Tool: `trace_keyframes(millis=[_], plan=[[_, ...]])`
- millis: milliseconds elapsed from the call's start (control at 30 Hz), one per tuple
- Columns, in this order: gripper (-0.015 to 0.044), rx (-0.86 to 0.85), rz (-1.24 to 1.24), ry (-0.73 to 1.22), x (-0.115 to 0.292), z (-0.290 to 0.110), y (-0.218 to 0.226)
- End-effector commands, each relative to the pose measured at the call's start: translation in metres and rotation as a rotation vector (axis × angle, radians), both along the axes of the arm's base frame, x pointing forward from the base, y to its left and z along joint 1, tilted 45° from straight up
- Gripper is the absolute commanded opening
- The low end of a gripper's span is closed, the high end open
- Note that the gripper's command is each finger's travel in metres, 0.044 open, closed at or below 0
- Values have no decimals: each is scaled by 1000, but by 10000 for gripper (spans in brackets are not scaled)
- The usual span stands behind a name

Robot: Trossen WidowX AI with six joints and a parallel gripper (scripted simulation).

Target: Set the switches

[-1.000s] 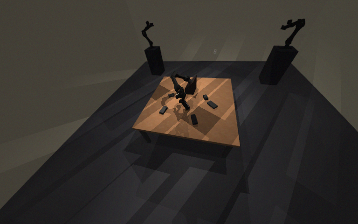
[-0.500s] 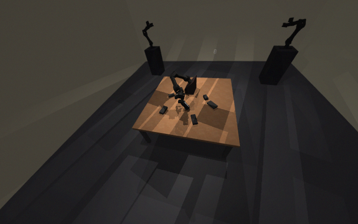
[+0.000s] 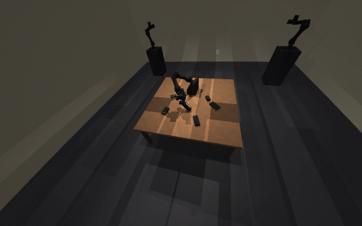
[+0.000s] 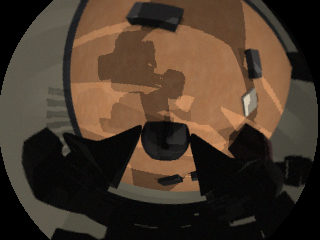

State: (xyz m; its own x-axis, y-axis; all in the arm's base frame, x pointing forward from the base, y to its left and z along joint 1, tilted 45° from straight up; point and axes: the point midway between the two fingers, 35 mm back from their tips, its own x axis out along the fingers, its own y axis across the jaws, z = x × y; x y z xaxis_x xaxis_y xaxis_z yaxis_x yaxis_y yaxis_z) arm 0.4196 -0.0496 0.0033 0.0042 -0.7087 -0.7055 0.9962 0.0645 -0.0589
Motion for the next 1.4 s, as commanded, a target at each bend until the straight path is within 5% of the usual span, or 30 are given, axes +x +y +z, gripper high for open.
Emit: trace_keyframes(millis=[0,1367], plan=[[338,-1,-6,8,-2,-3,-7],[338,-4,-6,8,0,-1,-40]])
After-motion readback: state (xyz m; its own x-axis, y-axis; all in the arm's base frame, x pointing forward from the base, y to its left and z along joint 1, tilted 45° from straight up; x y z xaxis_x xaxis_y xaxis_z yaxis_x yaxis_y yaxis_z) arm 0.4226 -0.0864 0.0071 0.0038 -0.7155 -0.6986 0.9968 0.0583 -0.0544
